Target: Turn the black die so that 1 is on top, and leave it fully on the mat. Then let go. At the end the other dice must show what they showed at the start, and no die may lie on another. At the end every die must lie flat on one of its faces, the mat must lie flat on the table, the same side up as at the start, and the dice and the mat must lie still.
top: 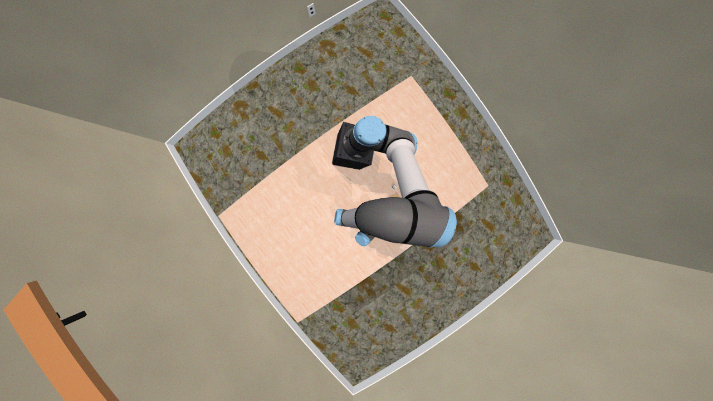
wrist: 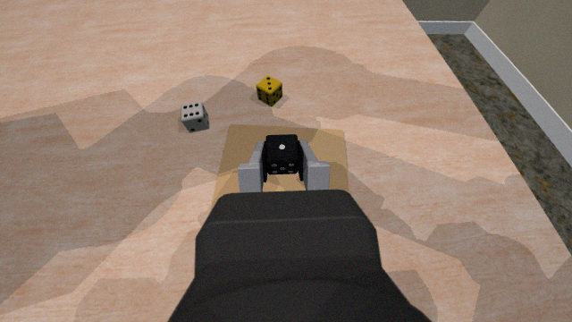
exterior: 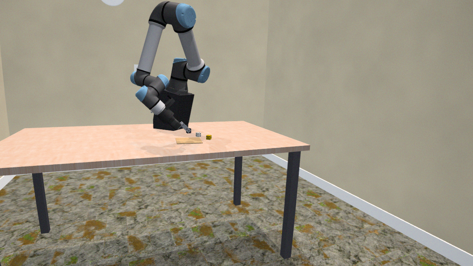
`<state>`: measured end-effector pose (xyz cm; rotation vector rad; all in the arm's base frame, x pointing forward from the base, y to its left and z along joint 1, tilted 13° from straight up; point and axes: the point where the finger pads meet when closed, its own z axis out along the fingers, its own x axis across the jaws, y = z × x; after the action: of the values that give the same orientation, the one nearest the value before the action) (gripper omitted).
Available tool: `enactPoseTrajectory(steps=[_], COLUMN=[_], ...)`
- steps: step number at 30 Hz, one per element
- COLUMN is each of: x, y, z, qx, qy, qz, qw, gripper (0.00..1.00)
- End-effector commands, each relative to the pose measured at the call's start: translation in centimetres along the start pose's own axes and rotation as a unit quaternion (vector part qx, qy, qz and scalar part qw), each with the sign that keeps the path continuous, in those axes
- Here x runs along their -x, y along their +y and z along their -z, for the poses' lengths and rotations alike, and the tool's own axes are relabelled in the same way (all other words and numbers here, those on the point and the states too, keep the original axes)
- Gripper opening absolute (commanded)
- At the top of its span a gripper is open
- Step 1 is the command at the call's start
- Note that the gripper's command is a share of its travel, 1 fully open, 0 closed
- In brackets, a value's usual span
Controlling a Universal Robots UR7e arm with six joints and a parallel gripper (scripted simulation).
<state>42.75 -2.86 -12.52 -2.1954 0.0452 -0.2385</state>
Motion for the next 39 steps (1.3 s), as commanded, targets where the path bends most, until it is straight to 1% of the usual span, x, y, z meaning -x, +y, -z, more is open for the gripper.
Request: enactPoseTrajectory(steps=[1,17,39], x=[0.0,0.0,0.0], y=[0.4,2.1,2.6], z=[-0.4,-2.0,-2.5], qx=[0.000,0.000,0.000], qy=[0.000,0.000,0.000], qz=[0.000,0.000,0.000], qw=[1.000,1.000,1.000], gripper=[0.49,0.49,0.49])
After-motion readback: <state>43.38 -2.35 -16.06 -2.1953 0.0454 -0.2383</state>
